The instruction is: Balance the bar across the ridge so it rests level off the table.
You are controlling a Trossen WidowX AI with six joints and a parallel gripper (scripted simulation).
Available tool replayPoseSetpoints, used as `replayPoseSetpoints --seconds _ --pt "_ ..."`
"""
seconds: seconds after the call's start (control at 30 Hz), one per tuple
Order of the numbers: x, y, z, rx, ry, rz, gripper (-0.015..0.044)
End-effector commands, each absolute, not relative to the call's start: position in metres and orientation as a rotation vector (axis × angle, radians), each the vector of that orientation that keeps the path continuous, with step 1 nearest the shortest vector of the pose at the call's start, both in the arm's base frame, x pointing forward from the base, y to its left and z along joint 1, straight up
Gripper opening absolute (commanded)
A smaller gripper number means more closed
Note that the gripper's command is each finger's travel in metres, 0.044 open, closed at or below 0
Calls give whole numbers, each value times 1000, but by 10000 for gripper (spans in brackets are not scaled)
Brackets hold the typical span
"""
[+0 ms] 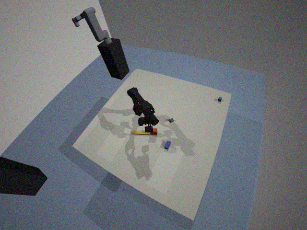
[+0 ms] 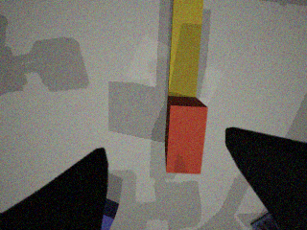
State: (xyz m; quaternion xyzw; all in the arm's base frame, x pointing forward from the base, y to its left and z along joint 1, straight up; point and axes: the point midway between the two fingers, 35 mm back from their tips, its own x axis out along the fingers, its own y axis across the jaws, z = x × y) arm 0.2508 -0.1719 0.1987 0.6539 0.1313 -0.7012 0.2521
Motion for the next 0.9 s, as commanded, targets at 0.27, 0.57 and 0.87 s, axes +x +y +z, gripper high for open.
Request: replayPoseSetpoints --seconds 0.27,0.57,0.87 --pt "207 -177 185 1961 371 -1974 315" --pt "197 -179 171 2018 369 -1990 315" --pt "201 -182 113 2019 369 -1989 315"
